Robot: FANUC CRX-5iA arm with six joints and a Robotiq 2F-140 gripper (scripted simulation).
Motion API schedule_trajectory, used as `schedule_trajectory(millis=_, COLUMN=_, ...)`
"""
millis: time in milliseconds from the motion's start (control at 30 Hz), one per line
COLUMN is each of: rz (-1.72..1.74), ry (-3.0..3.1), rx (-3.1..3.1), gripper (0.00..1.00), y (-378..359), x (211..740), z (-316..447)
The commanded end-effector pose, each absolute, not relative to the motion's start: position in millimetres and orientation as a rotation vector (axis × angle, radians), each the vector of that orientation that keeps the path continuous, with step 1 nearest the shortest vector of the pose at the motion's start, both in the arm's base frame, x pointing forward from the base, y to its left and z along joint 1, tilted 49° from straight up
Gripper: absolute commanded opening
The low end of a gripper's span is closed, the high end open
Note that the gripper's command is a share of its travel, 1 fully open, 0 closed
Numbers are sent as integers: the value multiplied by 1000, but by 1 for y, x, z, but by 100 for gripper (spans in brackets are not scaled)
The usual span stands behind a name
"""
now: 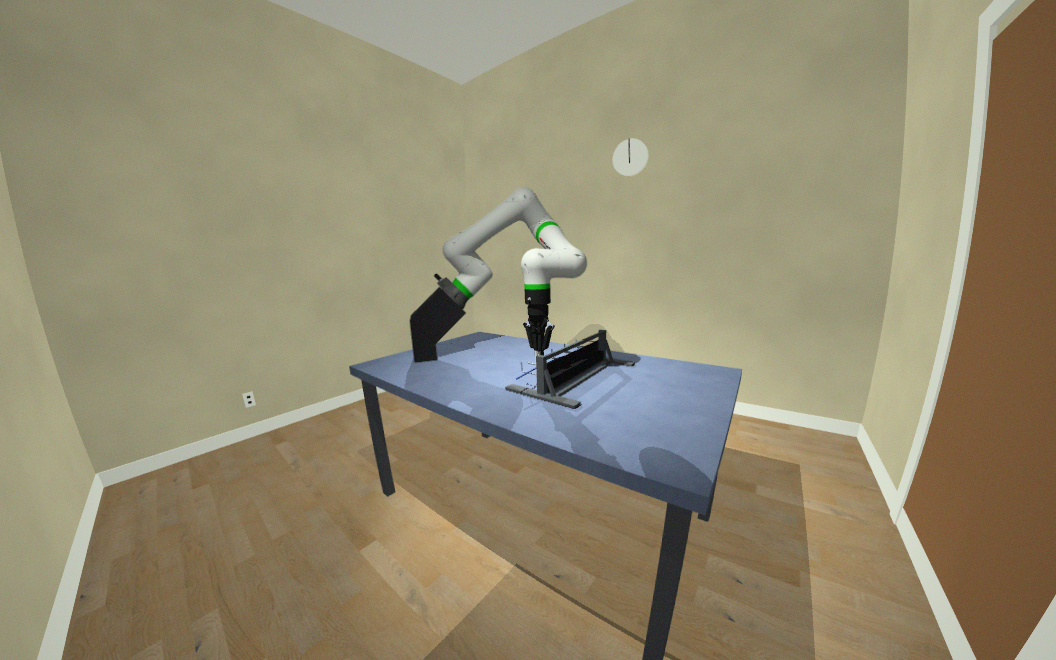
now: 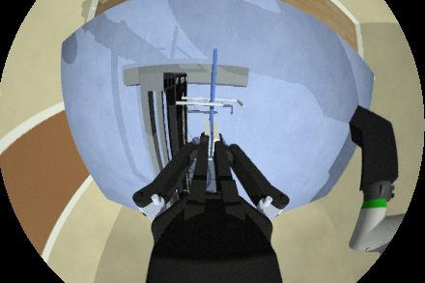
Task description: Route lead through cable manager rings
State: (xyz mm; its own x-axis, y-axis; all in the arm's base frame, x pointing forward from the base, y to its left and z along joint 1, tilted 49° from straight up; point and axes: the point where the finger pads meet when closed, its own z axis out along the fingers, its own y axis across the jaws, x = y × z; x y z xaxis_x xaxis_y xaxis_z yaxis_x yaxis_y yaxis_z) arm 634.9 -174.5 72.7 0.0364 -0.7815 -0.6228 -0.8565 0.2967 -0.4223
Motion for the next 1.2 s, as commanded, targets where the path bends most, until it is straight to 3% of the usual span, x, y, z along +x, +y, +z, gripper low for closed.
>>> schedule_trajectory(millis=0, rz=114, ry=1744, rx=-1488, gripper=0, y=-176, x=638, z=75)
schedule_trajectory(millis=1100, rz=114, ry=1744, rx=-1488, gripper=0, y=-178, x=644, z=78)
schedule_trajectory(millis=1133, rz=114, ry=1744, rx=-1488, gripper=20, y=-178, x=644, z=78)
schedule_trajectory(millis=1167, rz=114, ry=1744, rx=-1488, gripper=20, y=-178, x=644, z=78)
